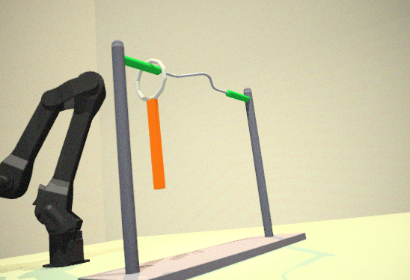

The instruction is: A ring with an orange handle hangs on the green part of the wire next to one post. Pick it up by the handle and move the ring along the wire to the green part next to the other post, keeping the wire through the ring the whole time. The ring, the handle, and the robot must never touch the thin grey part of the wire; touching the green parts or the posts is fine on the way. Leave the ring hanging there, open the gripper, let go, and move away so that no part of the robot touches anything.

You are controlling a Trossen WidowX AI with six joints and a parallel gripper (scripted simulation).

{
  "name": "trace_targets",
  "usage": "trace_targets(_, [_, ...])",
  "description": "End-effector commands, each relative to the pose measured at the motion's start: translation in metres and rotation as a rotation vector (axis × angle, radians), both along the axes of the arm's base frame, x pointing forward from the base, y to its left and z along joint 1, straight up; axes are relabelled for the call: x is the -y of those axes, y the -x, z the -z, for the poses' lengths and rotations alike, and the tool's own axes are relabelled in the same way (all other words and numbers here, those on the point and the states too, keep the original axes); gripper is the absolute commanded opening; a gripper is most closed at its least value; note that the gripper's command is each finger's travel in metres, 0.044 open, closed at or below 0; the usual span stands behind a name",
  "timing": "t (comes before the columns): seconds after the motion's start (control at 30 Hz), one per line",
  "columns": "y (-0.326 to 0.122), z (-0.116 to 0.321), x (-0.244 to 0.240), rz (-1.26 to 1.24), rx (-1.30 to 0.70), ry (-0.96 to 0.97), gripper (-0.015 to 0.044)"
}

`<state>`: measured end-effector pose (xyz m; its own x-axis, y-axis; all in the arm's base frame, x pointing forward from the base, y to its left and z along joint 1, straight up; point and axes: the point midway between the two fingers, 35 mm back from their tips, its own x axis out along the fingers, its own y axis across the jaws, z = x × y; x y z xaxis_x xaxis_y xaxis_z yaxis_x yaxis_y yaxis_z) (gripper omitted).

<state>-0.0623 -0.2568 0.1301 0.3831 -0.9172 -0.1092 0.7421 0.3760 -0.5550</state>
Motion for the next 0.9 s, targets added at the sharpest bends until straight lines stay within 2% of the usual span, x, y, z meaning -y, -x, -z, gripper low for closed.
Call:
trace_targets(0.0, [-0.029, 0.0, 0.003, -0.063, 0.034, -0.033, 0.016])
trace_targets(0.43, [-0.118, 0.002, -0.006, -0.28, 0.113, -0.144, 0.016])
trace_targets(0.87, [-0.194, 0.009, -0.045, -0.491, 0.159, -0.269, 0.016])
